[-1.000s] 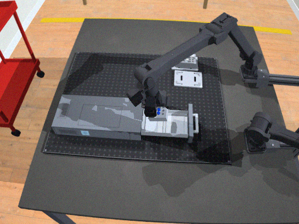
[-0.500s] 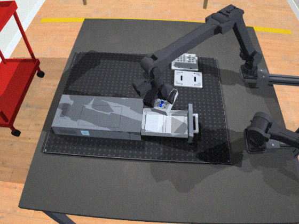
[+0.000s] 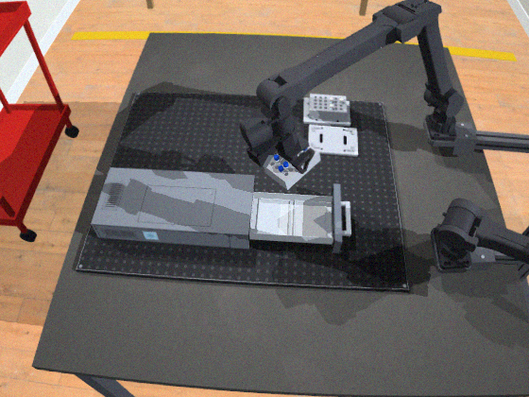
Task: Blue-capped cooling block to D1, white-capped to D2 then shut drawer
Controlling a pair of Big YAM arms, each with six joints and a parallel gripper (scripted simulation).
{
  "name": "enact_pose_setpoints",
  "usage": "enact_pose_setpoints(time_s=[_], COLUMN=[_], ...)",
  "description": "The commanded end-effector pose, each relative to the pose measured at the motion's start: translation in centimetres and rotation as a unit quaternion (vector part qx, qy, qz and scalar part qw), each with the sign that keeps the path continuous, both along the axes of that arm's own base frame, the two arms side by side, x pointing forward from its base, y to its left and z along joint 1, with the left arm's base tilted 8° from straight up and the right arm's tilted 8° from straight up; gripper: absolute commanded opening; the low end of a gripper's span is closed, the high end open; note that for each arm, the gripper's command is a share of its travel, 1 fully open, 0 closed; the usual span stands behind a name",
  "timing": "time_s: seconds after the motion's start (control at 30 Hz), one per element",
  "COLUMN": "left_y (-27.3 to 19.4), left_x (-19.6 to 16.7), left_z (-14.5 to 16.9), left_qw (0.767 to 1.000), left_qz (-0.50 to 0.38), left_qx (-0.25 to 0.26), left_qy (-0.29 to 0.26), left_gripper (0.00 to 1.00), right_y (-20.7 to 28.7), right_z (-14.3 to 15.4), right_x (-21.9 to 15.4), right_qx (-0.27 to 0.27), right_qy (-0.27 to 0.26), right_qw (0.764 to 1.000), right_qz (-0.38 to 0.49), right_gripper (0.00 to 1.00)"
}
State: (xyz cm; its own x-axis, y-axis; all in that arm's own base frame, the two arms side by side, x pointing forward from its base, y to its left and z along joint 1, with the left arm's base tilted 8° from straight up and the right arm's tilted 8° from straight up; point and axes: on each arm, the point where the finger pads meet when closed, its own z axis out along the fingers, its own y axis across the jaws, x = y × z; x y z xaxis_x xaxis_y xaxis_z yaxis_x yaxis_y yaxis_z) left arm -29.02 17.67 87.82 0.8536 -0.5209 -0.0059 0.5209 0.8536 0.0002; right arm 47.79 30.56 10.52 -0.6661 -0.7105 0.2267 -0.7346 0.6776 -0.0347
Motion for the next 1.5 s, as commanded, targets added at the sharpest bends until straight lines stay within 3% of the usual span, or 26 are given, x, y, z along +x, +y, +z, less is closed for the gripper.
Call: enact_pose_setpoints(time_s=[0.0,0.53,0.83,0.9,0.93,1.2,1.27,1.47], left_y=[-1.4,-1.4,-1.4,-1.4,-1.4,-1.4,-1.4,-1.4], left_x=[1.8,1.8,1.8,1.8,1.8,1.8,1.8,1.8], left_z=[0.8,0.8,0.8,0.8,0.8,0.8,0.8,0.8], left_qw=[1.0,1.0,1.0,1.0,1.0,1.0,1.0,1.0], left_qz=[0.004,0.004,0.004,0.004,0.004,0.004,0.004,0.004], left_qx=[0.009,0.009,0.009,0.009,0.009,0.009,0.009,0.009], left_qy=[0.014,0.014,0.014,0.014,0.014,0.014,0.014,0.014], left_gripper=[0.0,0.0,0.0,0.0,0.0,0.0,0.0,0.0], right_y=[-0.2,-3.6,-6.4,-6.4,-6.5,-7.3,-8.1,-9.8], right_z=[4.8,-0.1,0.7,0.7,1.0,3.6,3.1,2.0], right_x=[0.1,-1.5,-2.2,-2.2,-2.1,-2.3,-2.9,-4.1], right_qx=[0.035,0.039,0.039,0.039,0.062,0.054,0.03,0.039], right_qy=[-0.087,-0.139,-0.17,-0.17,-0.19,-0.185,-0.169,-0.174], right_qw=[0.991,0.955,0.909,0.909,0.899,0.9,0.903,0.906], right_qz=[-0.096,-0.259,-0.378,-0.378,-0.389,-0.391,-0.395,-0.384], right_gripper=[0.0,0.0,0.0,0.0,0.0,0.0,0.0,0.0])
